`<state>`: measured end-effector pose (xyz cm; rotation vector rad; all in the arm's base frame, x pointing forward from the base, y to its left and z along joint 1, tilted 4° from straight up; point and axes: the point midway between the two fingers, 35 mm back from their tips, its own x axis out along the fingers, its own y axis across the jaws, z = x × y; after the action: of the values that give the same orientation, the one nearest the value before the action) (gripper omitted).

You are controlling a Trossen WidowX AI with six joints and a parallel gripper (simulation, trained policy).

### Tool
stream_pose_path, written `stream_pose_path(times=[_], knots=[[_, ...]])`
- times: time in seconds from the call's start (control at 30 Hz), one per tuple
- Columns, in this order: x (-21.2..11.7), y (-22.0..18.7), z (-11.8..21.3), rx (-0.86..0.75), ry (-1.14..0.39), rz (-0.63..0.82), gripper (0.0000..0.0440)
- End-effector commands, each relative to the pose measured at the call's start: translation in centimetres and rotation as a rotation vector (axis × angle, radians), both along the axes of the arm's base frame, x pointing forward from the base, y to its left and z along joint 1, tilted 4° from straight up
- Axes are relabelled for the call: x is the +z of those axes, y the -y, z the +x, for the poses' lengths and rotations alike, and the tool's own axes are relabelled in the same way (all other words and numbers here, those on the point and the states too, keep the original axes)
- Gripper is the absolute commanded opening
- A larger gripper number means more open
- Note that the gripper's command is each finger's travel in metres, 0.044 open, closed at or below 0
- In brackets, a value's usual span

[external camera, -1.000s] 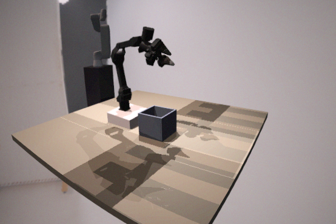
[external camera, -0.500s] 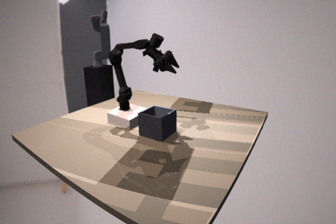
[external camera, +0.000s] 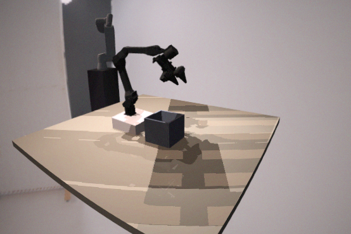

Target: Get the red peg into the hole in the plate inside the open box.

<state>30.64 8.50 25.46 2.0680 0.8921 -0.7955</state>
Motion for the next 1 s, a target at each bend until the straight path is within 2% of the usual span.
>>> stream_pose_path(times=[0.0,0.43,0.97], knots=[[-1.8,-1.2,-1.3,0.062,-0.065,-0.02,0.044],[-8.1,-3.9,-6.4,0.291,-0.299,-0.155,0.044],[-13.6,-3.8,-11.1,0.507,-0.51,-0.32,0.044]])
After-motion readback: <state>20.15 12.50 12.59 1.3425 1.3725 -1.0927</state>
